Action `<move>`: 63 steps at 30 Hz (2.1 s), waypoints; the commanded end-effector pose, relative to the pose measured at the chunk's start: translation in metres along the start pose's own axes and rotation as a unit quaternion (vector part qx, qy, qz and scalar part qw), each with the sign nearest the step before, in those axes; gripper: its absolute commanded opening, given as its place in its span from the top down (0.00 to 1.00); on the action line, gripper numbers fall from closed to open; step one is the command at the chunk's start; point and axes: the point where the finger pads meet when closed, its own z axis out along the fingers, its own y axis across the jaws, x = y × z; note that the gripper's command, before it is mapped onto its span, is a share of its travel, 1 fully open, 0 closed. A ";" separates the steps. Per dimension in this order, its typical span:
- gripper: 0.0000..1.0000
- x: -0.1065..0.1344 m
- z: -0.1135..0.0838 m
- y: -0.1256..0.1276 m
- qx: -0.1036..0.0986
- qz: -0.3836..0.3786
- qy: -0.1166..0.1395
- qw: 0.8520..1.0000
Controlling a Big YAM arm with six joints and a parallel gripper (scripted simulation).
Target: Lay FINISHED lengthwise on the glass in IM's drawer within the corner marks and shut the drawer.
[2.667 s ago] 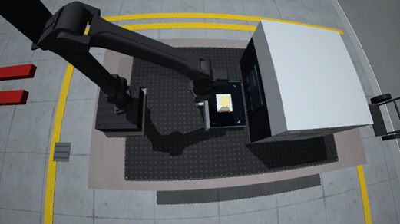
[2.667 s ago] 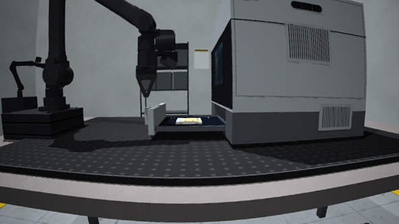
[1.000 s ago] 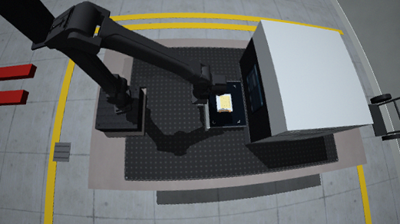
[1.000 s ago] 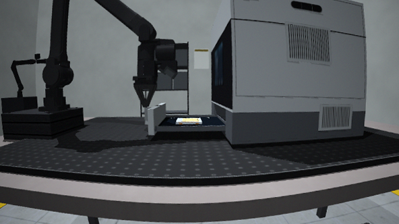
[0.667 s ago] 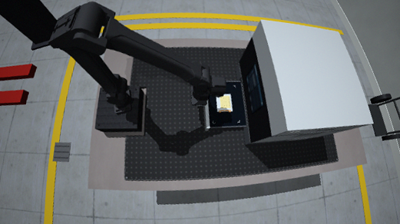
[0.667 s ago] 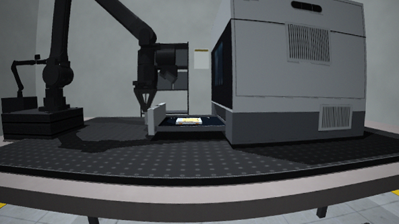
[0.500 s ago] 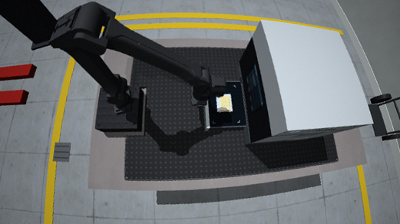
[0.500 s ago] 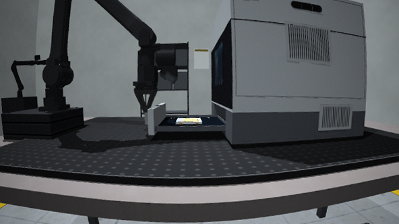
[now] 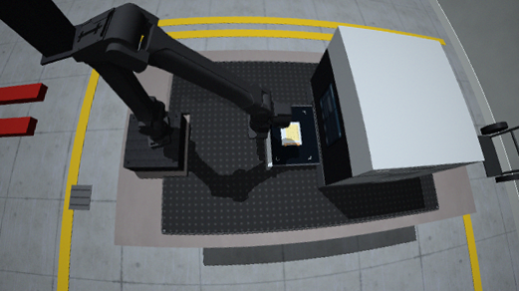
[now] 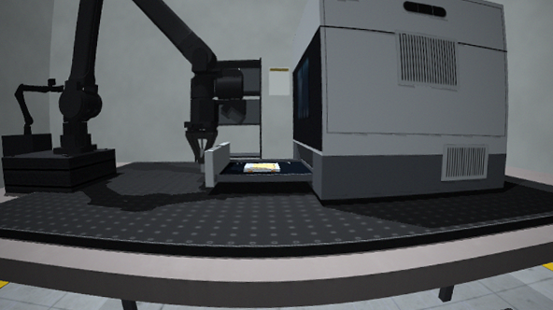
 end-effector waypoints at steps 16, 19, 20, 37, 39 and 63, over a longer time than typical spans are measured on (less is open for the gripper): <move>0.90 -0.013 -0.006 -0.001 0.001 0.002 -0.016 1.000; 0.92 -0.013 -0.006 -0.001 0.001 0.002 -0.016 1.000; 0.92 -0.013 -0.006 -0.001 0.001 0.002 -0.016 1.000; 0.92 -0.009 -0.006 -0.003 0.000 0.004 -0.053 0.999; 0.92 -0.012 -0.007 -0.003 0.000 0.002 -0.085 0.996; 0.92 -0.061 -0.008 -0.001 0.000 0.002 -0.091 0.996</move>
